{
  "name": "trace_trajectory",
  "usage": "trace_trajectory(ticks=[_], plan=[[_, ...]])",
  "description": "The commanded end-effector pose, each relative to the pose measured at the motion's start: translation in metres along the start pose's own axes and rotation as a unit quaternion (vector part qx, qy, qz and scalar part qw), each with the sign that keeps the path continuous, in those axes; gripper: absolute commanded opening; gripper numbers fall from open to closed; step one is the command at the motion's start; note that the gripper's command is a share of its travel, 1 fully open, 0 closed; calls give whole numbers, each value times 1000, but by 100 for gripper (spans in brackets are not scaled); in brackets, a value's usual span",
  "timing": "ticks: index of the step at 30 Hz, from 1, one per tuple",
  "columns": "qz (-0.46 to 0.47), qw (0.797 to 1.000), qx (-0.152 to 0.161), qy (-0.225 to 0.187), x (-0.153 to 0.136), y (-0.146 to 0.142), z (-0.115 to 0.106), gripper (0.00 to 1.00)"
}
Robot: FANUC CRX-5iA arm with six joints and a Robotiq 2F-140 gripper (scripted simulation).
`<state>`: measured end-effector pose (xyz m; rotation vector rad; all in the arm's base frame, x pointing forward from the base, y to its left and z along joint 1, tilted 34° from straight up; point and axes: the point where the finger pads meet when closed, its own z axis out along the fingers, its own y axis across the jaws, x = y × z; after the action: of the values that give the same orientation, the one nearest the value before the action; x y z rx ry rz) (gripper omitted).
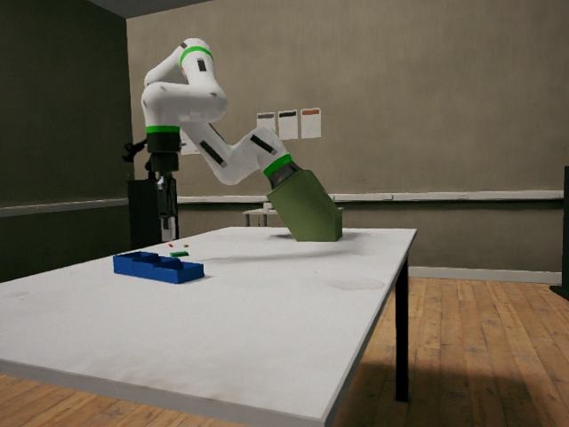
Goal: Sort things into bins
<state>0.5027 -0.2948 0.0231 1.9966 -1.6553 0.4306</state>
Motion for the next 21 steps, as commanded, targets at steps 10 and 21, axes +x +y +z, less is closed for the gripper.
trace_trajectory(ticks=[10, 21], plan=[[-96, 995, 15, -3, 10, 113, 1, 27], [-96, 995, 15, -3, 16, 188, 3, 27]])
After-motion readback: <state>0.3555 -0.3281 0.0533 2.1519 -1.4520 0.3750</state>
